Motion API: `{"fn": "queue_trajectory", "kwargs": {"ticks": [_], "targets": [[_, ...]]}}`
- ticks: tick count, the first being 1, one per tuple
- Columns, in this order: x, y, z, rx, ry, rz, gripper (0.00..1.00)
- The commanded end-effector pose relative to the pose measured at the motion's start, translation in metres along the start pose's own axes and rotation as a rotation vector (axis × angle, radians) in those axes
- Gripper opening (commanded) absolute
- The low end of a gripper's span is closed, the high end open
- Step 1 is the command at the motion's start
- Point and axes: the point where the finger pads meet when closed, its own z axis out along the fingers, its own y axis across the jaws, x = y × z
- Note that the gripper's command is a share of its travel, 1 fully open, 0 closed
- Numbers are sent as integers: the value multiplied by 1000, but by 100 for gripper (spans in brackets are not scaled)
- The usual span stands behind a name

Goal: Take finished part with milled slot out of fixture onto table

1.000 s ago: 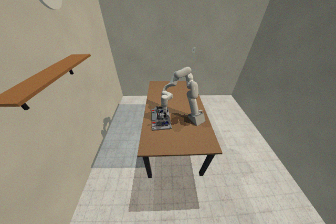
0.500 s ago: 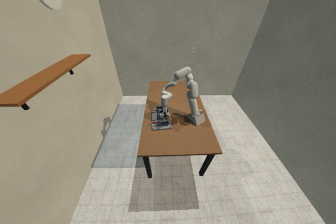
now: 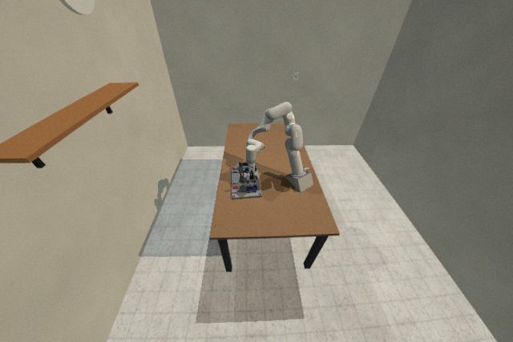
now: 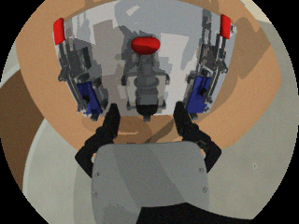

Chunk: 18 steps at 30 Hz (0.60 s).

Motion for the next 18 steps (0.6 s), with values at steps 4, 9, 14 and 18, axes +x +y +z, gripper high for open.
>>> {"fn": "queue_trajectory", "kwargs": {"ticks": [4, 9, 14, 18], "targets": [[1, 0, 1, 1, 3, 1, 100], [1, 0, 5, 1, 3, 1, 100], [1, 0, 11, 1, 3, 1, 100], [1, 0, 14, 1, 3, 1, 100]]}}
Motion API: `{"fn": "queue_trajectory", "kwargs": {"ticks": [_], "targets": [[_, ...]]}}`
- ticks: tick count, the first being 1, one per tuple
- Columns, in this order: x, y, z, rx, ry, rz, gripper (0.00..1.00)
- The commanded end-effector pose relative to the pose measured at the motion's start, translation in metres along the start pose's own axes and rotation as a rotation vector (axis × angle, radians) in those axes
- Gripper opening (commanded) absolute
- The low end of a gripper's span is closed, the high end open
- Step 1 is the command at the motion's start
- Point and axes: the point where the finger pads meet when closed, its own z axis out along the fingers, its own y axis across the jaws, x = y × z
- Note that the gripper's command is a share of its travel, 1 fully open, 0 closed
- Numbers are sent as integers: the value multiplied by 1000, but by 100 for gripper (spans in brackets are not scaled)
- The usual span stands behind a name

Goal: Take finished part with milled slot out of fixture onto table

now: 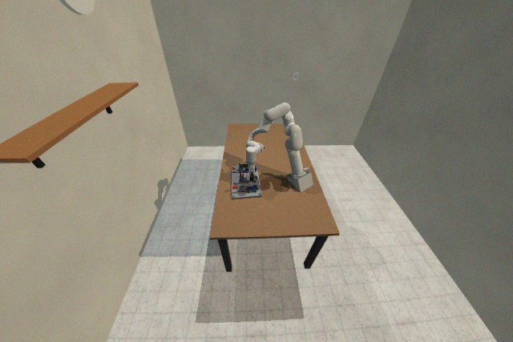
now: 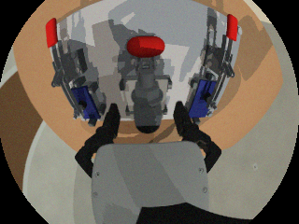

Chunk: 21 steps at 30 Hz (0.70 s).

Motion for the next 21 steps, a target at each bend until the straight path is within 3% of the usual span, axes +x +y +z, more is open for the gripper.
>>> {"fn": "queue_trajectory", "kwargs": {"ticks": [1, 21], "targets": [[1, 0, 0, 1, 4, 1, 100], [1, 0, 16, 1, 4, 1, 100]]}}
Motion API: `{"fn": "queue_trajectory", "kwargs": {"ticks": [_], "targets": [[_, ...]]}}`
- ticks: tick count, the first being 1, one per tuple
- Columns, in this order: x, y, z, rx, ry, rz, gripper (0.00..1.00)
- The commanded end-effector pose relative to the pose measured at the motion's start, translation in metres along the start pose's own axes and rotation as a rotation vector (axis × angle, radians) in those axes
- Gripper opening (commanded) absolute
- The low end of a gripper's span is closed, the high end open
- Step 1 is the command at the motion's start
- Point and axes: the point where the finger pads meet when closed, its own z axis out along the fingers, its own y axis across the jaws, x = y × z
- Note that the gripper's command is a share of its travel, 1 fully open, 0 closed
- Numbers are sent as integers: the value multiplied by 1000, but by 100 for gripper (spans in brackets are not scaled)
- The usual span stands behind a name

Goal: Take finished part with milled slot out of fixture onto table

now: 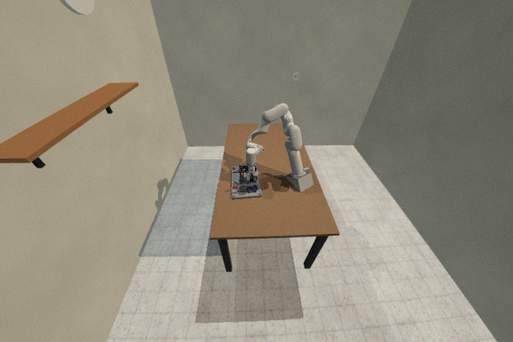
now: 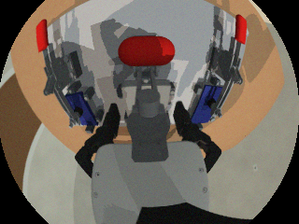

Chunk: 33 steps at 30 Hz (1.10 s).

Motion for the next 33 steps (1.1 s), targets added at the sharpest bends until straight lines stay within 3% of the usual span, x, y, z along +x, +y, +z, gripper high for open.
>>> {"fn": "queue_trajectory", "kwargs": {"ticks": [1, 17, 18, 33], "targets": [[1, 0, 0, 1, 3, 1, 100], [1, 0, 0, 1, 3, 1, 100], [1, 0, 0, 1, 3, 1, 0], [1, 0, 0, 1, 3, 1, 0]]}}
